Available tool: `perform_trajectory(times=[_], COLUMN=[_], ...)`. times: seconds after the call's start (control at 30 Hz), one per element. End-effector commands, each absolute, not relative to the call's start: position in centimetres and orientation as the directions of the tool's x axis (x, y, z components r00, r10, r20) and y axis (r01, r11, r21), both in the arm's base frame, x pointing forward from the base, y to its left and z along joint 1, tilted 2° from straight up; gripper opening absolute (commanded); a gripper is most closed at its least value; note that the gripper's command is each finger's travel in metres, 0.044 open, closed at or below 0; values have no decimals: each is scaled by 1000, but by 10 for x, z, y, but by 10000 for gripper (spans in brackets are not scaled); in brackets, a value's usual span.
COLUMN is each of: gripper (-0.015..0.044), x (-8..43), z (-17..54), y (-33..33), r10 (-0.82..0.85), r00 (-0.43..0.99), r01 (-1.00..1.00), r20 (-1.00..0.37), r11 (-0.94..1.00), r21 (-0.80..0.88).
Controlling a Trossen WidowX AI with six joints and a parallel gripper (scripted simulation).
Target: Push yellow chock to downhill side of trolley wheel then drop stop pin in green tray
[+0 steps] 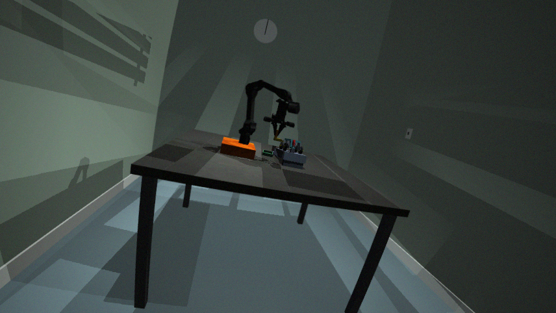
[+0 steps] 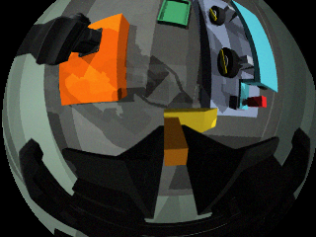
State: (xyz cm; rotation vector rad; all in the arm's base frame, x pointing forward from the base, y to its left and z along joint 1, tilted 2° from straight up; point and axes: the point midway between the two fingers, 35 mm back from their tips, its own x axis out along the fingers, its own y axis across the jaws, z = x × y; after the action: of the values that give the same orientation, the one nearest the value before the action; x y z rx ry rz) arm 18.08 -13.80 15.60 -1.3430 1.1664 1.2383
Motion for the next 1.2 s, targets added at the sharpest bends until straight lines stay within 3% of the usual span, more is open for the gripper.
perform_trajectory(times=[0.0, 0.67, 1.17], gripper=[0, 0, 0], x=[180, 180, 180], z=[156, 156, 157], y=[-138, -138, -138], r10=[-50, -48, -49], r00=[35, 34, 36], r01=[-999, -797, -396], r20=[-998, -998, -998], r11=[8, 601, 916], r21=[-35, -57, -59])
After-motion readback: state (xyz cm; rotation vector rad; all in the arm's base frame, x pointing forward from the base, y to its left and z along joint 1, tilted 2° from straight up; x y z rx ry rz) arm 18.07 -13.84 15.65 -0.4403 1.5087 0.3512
